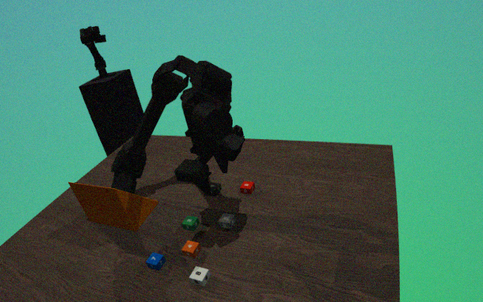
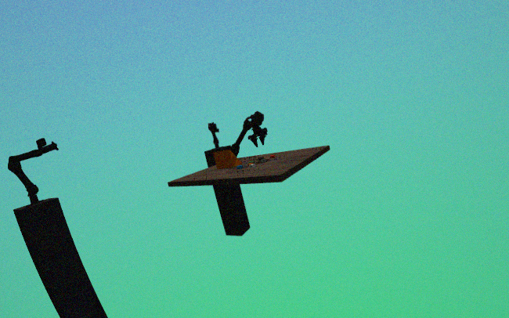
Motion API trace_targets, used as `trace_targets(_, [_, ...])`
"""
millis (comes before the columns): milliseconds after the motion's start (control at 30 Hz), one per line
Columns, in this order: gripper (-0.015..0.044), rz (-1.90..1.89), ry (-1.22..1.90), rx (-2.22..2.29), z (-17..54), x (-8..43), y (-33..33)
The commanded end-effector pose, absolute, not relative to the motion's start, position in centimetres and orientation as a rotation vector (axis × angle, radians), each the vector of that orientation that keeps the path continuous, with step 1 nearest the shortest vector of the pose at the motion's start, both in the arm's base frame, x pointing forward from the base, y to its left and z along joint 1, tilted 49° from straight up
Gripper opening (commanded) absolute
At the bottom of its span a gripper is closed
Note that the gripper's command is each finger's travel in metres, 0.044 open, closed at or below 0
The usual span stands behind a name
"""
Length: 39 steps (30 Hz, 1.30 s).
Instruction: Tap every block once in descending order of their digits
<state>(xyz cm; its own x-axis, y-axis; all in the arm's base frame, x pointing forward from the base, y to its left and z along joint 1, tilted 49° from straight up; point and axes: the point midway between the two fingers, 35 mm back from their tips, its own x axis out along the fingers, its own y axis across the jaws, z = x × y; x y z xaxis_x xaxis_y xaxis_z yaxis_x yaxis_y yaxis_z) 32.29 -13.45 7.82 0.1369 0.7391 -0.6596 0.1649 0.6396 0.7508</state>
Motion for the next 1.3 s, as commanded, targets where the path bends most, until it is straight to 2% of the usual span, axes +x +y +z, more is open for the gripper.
trace_targets(0, [0.04, 0.513, 1.404, 0.8, 7.3, 32.3, -13.5])
trace_targets(600, [0.04, 0.513, 1.403, 0.8, 7.2, 32.3, -13.6])
trace_targets(1000, [0.04, 0.472, 1.396, 0.813, -4.9, 31.8, -24.8])
trace_targets(1267, [0.04, 0.471, 1.396, 0.815, -5.7, 31.5, -25.3])
